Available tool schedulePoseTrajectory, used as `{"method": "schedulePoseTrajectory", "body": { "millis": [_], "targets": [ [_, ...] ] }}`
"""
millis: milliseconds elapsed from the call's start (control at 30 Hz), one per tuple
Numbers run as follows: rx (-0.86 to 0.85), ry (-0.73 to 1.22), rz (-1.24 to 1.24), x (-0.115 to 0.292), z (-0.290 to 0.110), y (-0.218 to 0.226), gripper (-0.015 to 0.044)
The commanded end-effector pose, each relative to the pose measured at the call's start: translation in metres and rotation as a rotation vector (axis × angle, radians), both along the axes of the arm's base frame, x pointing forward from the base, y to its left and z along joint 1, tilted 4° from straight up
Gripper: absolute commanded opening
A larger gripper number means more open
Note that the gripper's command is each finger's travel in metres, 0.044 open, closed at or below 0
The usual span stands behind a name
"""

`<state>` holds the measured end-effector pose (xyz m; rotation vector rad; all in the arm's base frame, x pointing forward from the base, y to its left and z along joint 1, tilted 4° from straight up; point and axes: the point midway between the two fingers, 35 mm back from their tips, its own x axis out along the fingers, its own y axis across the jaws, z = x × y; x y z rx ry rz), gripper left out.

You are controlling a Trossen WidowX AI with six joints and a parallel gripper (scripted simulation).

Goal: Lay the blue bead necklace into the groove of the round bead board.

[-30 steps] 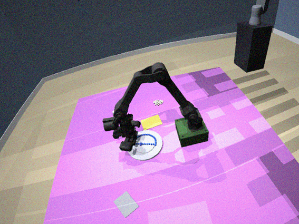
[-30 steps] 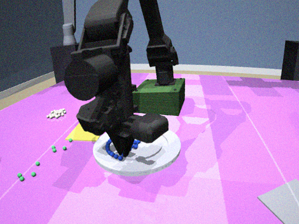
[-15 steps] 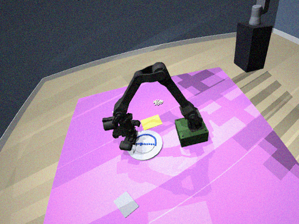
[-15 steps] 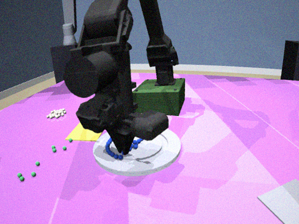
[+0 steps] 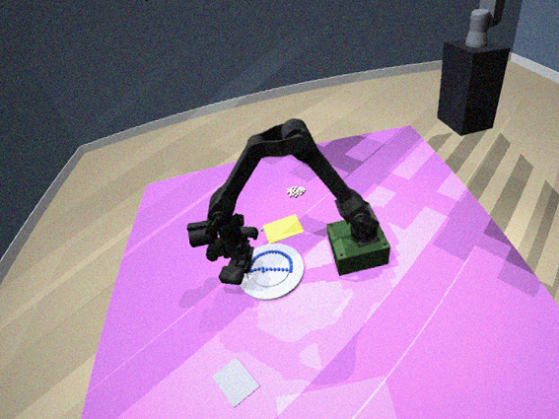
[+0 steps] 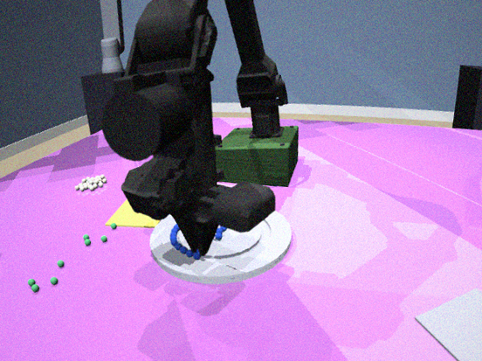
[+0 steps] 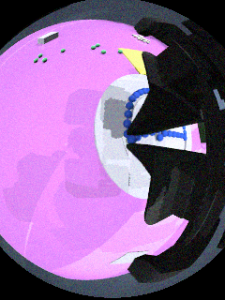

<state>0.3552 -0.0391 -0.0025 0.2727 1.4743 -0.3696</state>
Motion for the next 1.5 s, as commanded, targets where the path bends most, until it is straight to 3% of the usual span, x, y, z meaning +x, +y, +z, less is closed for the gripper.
{"method": "schedulePoseTrajectory", "body": {
  "millis": [0, 133, 700, 1467],
  "targets": [
    [0.002, 0.009, -0.005, -0.0009, -0.0072, 0.0002, 0.0],
    [0.002, 0.009, -0.005, -0.0009, -0.0072, 0.0002, 0.0],
    [0.001, 0.007, -0.001, -0.0008, -0.0025, 0.0001, 0.044],
    [0.002, 0.009, -0.005, -0.001, 0.0011, 0.0004, 0.044]
  ]
}}
